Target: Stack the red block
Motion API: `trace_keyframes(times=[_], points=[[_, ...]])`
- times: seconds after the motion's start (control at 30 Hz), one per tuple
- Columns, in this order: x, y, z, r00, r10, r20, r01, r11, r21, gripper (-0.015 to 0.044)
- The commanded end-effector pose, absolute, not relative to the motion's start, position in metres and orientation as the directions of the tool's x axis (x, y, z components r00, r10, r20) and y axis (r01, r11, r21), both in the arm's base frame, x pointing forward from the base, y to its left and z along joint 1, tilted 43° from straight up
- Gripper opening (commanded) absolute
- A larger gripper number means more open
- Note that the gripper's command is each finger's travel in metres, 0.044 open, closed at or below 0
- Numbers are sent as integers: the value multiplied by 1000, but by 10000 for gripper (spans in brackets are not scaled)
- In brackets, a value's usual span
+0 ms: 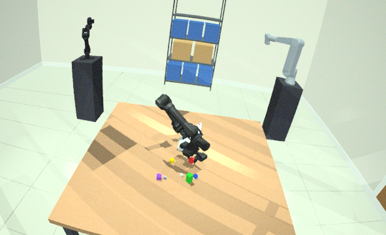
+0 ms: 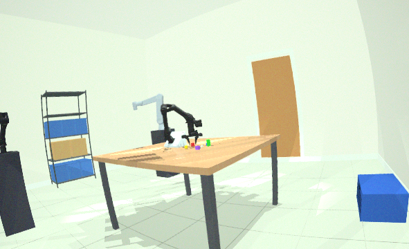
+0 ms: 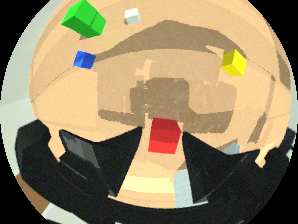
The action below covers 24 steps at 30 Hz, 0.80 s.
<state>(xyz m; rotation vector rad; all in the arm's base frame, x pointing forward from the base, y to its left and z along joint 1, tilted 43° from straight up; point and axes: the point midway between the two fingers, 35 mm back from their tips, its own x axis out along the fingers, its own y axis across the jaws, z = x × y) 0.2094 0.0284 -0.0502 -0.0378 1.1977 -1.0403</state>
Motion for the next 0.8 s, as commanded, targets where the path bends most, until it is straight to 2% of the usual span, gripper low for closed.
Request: trace_keyframes(times=[0.0, 0.03, 0.27, 0.37, 0.77], points=[[210, 28, -50, -13, -677, -736, 634, 564, -529, 151], [210, 28, -50, -13, -677, -736, 634, 564, -529, 125], [210, 28, -50, -13, -677, -736, 634, 564, -529, 78], [210, 32, -46, -13, -676, -736, 634, 564, -529, 0], [211, 71, -5, -13, -675, -738, 633, 565, -528, 0]])
